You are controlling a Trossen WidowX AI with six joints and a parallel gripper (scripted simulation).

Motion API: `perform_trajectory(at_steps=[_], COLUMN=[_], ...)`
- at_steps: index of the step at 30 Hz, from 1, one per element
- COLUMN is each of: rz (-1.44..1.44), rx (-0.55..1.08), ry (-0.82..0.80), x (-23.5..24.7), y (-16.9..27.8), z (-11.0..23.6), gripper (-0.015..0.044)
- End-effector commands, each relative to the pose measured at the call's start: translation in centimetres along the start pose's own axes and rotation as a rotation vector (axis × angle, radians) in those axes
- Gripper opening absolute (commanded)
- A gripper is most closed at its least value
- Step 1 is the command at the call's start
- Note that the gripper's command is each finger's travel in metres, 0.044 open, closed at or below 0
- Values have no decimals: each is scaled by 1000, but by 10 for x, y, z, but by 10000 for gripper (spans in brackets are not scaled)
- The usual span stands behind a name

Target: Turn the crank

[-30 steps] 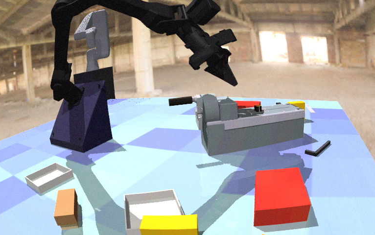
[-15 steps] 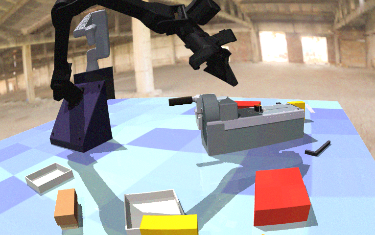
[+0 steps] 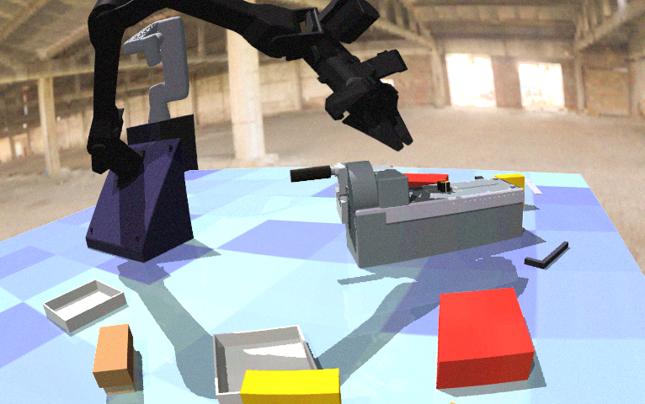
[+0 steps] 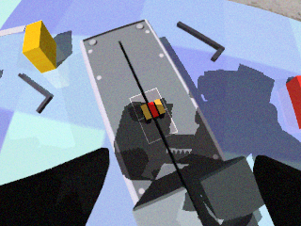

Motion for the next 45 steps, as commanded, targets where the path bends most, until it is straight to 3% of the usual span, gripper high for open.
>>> perform_trajectory(at_steps=[1, 15, 35, 45], rz=[0, 0, 0, 0], rx=[0, 0, 0, 0], ry=[1, 1, 0, 0], x=[0, 0, 0, 0], y=[0, 0, 0, 0], z=[0, 0, 0, 0], gripper=[361, 0, 0, 262])
Point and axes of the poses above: the point midway between the two fingers, 35 mm back from their tips, its own z axis back along the fingers, its own x axis across the jaws, y = z × x, the point moved 5 cm from there along z, back along the fingers, and after that the axes turned 15 degrees about -z, right-handed, at the moved point
